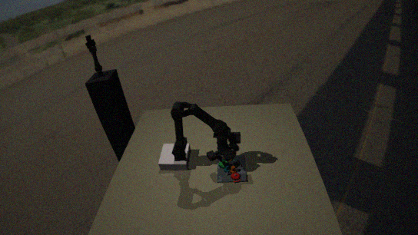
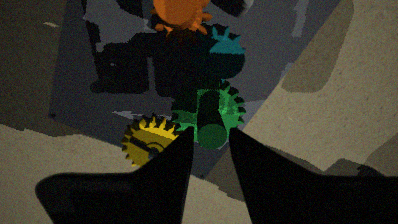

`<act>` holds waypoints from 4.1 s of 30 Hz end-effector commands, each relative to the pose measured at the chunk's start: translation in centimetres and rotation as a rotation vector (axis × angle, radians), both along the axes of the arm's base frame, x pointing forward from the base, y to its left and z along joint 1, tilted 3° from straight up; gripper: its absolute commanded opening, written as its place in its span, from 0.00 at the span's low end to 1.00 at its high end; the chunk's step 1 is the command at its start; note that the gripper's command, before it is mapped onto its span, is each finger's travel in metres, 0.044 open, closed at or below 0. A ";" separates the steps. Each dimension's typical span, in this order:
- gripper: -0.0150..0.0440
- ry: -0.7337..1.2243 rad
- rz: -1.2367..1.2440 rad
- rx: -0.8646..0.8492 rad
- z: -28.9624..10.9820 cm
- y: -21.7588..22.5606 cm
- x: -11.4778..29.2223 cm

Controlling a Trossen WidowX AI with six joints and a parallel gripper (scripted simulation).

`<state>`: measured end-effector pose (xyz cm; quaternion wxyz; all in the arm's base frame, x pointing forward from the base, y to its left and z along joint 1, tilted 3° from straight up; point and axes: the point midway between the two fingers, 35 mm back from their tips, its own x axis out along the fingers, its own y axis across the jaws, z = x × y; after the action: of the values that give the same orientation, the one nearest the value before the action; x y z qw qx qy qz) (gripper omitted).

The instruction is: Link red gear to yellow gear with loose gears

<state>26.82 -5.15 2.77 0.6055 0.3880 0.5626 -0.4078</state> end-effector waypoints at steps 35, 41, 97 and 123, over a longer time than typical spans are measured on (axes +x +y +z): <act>1.00 -0.005 -0.029 0.001 8.6 0.5 -0.7; 1.00 -0.005 -0.029 0.001 8.6 0.5 -0.7; 1.00 -0.001 -0.029 0.023 11.6 28.0 -4.8; 1.00 -0.001 -0.029 0.023 11.6 28.0 -4.8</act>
<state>22.11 22.81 14.32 0.5975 0.4021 0.5607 -0.4085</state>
